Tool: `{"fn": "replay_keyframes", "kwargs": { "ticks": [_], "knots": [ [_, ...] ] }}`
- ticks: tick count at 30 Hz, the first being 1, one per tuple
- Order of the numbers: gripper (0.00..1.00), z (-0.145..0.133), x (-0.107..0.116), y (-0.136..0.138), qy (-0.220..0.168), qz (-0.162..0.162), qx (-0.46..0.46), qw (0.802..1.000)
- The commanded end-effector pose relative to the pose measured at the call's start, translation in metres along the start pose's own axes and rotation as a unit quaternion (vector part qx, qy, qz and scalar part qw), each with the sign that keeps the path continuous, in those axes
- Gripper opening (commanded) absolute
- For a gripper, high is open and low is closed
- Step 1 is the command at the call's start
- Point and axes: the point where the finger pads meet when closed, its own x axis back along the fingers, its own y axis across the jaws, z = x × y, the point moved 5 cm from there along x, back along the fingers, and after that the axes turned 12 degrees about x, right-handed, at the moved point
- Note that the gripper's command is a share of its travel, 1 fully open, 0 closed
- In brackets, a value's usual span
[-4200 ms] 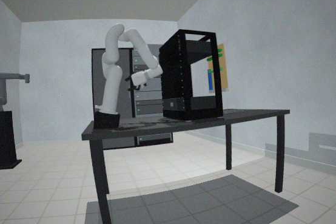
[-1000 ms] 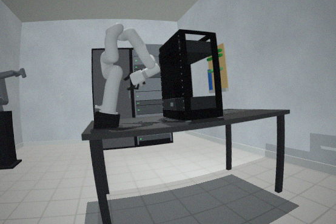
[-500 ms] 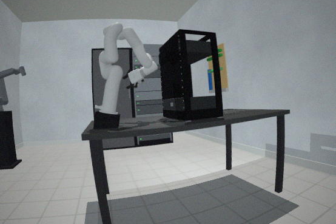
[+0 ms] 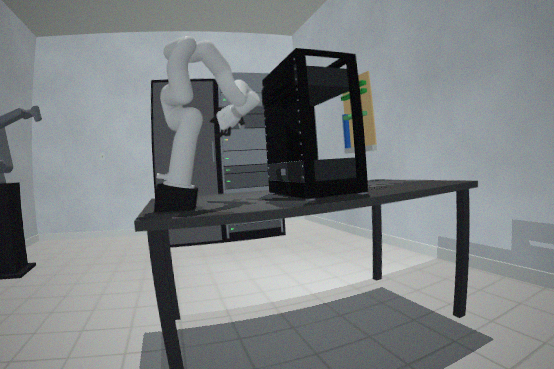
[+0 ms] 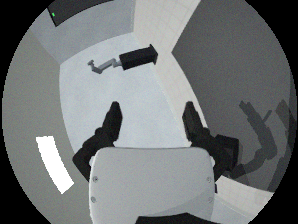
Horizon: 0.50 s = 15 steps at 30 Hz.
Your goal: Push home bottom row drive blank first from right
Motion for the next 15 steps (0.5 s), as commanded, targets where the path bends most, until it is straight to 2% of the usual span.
{"fn": "replay_keyframes", "kwargs": {
  "ticks": [1,8,10,15],
  "knots": [
    [1.00,0.016,0.008,-0.014,0.046,0.001,-0.012,0.999],
    [1.00,0.043,0.033,-0.043,0.140,0.020,-0.048,0.989],
    [1.00,0.043,0.033,-0.043,0.140,0.020,-0.048,0.989],
    [1.00,0.058,0.056,-0.066,0.209,0.045,-0.078,0.974]
  ]
}}
